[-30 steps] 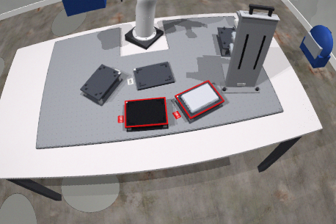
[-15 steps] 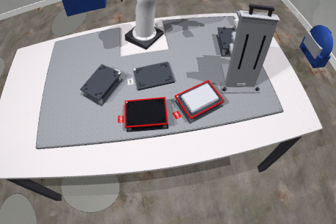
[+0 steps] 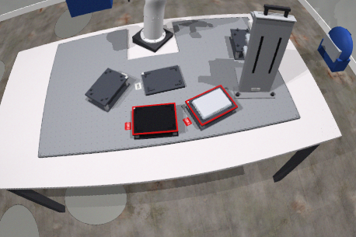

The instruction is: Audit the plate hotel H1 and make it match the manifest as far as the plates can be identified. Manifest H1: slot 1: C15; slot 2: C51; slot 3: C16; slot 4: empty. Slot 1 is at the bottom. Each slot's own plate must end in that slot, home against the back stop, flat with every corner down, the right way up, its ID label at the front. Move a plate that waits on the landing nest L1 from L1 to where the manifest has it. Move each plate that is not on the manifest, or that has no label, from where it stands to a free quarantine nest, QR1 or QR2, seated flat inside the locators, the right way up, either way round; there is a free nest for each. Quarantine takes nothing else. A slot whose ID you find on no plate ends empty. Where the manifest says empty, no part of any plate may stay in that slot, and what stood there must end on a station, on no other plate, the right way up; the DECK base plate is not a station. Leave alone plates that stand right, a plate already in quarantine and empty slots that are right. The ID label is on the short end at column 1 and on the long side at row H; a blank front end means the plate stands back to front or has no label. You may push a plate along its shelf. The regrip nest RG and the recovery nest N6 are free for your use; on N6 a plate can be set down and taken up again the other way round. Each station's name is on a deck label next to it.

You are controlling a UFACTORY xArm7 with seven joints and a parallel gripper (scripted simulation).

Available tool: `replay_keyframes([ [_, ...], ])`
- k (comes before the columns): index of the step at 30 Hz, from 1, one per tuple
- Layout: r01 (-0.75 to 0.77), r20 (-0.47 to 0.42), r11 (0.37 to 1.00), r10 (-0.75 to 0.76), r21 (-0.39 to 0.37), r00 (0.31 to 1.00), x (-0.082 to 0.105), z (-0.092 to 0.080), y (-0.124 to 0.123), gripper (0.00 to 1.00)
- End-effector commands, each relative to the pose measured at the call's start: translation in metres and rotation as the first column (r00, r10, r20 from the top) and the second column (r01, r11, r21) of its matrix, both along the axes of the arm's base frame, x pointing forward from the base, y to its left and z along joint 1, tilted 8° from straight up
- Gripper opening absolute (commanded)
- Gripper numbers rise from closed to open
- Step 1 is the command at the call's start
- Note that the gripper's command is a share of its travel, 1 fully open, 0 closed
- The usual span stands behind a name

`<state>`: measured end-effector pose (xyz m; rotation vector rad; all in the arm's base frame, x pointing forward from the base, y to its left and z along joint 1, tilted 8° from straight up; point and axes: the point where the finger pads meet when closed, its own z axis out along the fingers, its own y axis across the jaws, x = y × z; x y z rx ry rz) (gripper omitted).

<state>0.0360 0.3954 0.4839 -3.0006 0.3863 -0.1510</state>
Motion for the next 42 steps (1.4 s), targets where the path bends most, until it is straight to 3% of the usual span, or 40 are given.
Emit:
replay_keyframes([
  [1, 0.000, 0.000, 1.000, 0.000, 0.000, 1.000, -0.001, 0.010, -0.001, 1.00],
  [10, 0.000, 0.000, 1.000, 0.000, 0.000, 1.000, -0.004, 0.040, -0.004, 1.00],
  [23, 0.000, 0.000, 1.000, 0.000, 0.000, 1.000, -0.004, 0.040, -0.004, 1.00],
  [42, 0.000, 0.000, 1.000, 0.000, 0.000, 1.000, -0.001, 0.012, -0.001, 1.00],
])
